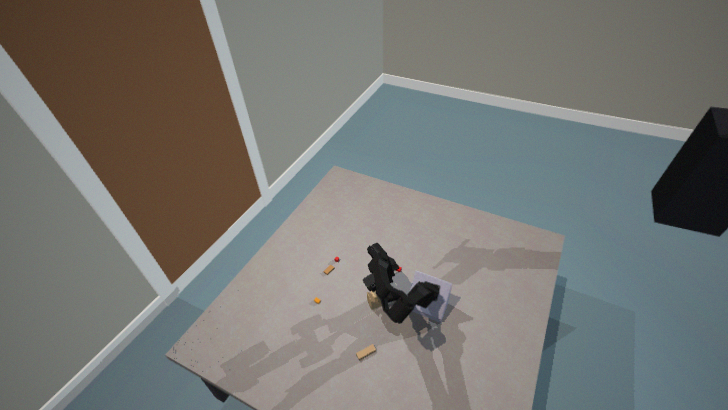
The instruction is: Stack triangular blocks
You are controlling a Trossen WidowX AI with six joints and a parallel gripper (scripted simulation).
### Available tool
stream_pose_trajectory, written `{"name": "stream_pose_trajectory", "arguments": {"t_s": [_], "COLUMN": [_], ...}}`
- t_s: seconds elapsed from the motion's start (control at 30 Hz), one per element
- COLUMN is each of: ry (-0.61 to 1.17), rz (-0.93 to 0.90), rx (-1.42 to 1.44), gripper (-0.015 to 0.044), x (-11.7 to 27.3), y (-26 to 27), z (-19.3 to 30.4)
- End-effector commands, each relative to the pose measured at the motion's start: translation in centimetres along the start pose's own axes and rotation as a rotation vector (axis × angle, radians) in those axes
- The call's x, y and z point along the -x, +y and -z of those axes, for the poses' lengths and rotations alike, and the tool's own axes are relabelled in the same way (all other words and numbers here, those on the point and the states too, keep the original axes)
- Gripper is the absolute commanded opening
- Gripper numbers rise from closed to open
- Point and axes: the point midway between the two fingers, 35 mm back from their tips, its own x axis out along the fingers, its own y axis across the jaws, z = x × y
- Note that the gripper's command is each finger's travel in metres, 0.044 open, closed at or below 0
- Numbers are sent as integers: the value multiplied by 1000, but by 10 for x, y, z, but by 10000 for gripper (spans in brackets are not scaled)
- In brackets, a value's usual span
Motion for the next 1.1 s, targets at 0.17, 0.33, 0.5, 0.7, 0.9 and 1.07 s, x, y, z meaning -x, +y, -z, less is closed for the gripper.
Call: {"name": "stream_pose_trajectory", "arguments": {"t_s": [0.17, 0.33, 0.5, 0.7, 0.9, 1.07], "ry": [-4, -4, -4, -5, -6, -6], "rz": [2, 2, 1, 1, -1, -1], "rx": [-2, -2, -1, -1, -1, -1], "gripper": [0, 0, 0, 0, 0, 0], "x": [-6, -9, -12, -16, -20, -21], "y": [-1, -1, -1, -1, -1, -1], "z": [-2, -2, -3, -4, -5, -5]}}
